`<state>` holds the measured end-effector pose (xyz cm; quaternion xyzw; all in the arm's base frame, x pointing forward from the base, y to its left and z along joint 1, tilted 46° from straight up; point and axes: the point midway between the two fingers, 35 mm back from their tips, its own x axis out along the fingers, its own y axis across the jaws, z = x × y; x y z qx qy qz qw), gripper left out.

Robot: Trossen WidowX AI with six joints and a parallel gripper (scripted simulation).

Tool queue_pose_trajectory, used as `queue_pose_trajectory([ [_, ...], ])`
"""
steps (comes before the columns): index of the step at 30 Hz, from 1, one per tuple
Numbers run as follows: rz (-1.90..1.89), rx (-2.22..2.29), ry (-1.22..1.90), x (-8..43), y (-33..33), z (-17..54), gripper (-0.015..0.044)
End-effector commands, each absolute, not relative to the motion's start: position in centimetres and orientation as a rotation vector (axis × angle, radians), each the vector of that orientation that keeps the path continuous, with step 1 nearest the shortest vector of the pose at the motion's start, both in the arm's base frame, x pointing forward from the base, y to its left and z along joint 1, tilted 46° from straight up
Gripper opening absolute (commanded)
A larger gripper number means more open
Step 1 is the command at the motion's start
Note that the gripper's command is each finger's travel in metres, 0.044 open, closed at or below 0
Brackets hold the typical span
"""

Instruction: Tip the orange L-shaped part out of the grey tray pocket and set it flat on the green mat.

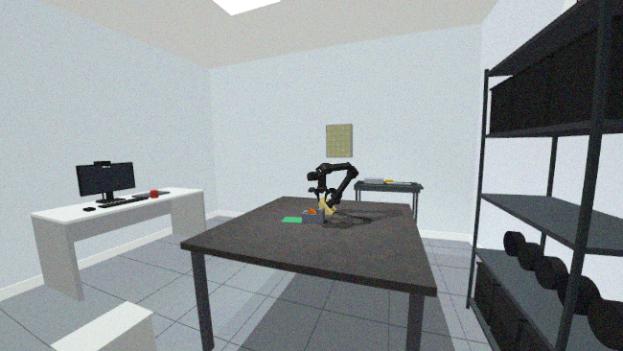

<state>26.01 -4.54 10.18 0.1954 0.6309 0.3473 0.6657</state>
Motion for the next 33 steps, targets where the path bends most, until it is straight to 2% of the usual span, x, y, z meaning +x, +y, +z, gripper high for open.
queue_pose_trajectory([
  [1, 0.782, 0.446, 1.428, 26.0, -4.5, 10.1, 0.0180],
  [15, 0.782, 0.446, 1.428, 26.0, -4.5, 10.1, 0.0180],
  [18, 0.715, 0.520, 1.471, 26.2, -4.8, 9.9, 0.0259],
  [19, 0.670, 0.568, 1.498, 26.3, -5.0, 9.7, 0.0280],
  [27, 0.022, 1.173, 1.759, 27.7, -7.7, 7.2, 0.0280],
  [33, -0.508, 1.565, 1.828, 28.5, -9.6, 5.3, 0.0280],
])
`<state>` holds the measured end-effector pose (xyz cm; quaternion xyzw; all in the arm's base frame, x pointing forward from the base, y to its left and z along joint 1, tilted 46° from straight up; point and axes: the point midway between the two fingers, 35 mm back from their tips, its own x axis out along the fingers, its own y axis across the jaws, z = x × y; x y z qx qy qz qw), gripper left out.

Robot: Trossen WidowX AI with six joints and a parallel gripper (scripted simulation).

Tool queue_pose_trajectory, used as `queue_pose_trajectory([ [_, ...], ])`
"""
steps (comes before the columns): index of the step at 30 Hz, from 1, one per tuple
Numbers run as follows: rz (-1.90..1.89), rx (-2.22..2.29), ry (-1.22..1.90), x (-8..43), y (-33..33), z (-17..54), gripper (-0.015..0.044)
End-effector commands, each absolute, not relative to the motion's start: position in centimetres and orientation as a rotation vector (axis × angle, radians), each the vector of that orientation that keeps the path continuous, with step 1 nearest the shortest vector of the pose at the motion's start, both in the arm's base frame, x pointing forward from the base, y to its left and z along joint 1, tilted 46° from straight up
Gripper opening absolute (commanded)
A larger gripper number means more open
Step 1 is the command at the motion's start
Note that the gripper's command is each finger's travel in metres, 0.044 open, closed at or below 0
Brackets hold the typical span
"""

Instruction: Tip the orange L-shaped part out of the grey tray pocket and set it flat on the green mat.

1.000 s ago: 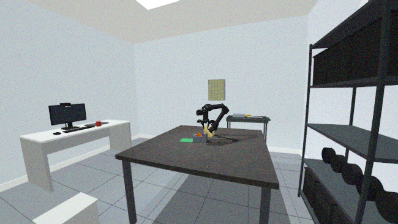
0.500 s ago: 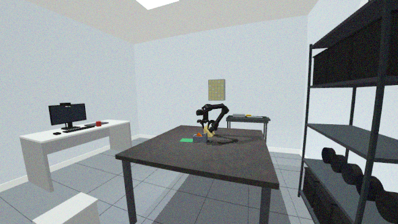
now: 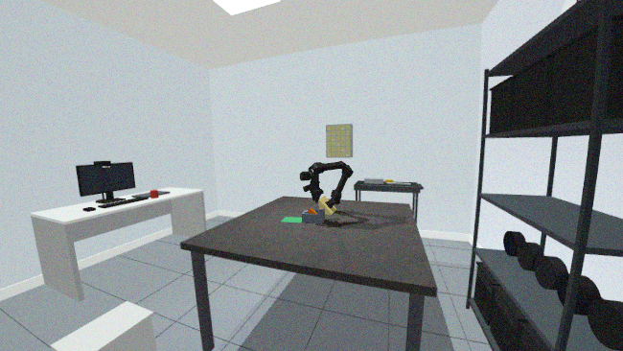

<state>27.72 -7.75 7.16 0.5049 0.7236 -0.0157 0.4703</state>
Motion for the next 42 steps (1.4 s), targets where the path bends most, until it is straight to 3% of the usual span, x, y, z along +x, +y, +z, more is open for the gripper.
queue_pose_trajectory([
  [1, -0.525, 1.576, 1.829, 28.5, -9.7, 5.2, 0.0280],
  [42, -0.523, 1.577, 1.828, 28.2, -5.0, 0.6, 0.0280],
])
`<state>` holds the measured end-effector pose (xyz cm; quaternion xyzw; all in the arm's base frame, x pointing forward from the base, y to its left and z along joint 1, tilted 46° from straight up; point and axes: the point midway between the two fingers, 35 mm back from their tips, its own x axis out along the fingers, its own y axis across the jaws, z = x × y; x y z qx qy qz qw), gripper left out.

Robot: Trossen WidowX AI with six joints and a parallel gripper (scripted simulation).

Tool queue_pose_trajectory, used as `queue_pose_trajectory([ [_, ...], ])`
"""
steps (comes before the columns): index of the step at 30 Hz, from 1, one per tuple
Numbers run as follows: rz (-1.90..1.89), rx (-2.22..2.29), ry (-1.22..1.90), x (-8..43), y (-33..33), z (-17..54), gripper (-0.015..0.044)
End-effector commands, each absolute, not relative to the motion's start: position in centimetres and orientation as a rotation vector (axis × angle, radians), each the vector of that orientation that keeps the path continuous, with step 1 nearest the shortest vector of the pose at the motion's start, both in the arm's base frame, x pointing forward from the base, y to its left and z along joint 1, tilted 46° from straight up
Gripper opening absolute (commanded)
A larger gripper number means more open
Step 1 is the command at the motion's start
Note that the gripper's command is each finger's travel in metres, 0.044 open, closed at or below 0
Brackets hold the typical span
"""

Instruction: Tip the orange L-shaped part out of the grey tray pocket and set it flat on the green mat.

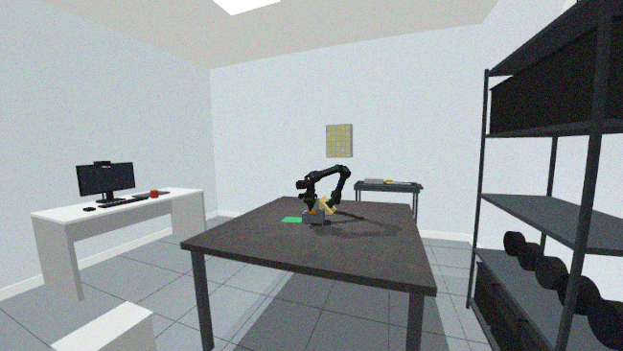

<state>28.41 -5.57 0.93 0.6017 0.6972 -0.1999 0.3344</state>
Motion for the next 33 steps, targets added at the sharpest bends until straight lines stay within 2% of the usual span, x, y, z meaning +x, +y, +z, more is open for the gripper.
queue_pose_trajectory([
  [1, -0.523, 1.577, 1.828, 28.22, -4.91, 0.49, 0.0280],
  [11, -0.522, 1.578, 1.829, 28.08, -4.03, -0.31, 0.0280],
  [15, -0.520, 1.570, 1.822, 28.23, -4.36, -0.14, 0.0175],
  [26, -0.520, 1.570, 1.822, 28.23, -4.36, -0.14, 0.0102],
  [30, -0.520, 1.570, 1.822, 28.23, -4.36, -0.14, 0.0000],
  [33, -0.520, 1.570, 1.822, 28.23, -4.36, -0.14, 0.0000],
])
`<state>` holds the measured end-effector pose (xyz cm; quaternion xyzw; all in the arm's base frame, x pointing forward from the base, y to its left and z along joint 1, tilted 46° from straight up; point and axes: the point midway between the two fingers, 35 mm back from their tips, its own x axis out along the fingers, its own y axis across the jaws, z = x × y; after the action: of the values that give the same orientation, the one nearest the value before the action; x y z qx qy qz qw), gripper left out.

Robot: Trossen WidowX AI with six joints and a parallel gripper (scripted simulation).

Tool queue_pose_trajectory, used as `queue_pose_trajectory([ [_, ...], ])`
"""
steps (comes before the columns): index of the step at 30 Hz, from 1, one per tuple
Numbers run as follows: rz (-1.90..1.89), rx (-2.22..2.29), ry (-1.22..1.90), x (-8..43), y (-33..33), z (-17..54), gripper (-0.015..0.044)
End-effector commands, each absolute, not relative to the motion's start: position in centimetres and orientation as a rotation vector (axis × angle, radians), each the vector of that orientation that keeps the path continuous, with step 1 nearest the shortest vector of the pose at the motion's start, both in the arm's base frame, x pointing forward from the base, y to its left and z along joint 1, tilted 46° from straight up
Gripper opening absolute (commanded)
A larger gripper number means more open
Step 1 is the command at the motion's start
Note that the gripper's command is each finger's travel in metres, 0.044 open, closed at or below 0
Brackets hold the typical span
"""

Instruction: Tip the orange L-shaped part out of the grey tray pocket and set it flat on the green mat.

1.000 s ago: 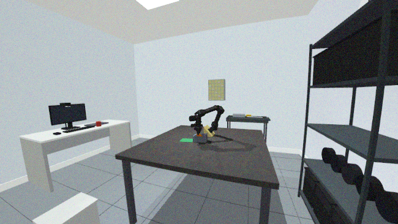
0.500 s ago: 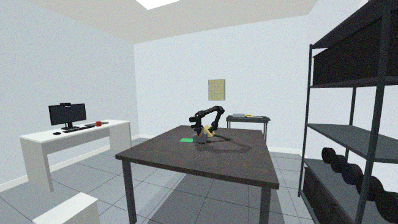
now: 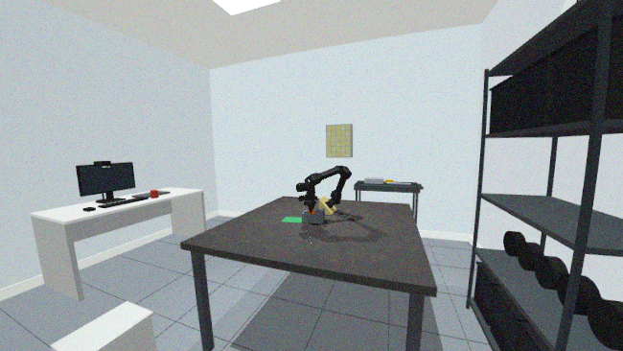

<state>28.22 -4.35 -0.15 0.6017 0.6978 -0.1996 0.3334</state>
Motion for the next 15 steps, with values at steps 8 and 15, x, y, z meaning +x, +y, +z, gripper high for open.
queue_pose_trajectory([
  [8, -0.522, 1.573, 1.825, 28.2, -4.9, 0.5, 0.0000],
  [15, -0.523, 1.575, 1.827, 28.3, -5.7, 1.3, 0.0000],
])
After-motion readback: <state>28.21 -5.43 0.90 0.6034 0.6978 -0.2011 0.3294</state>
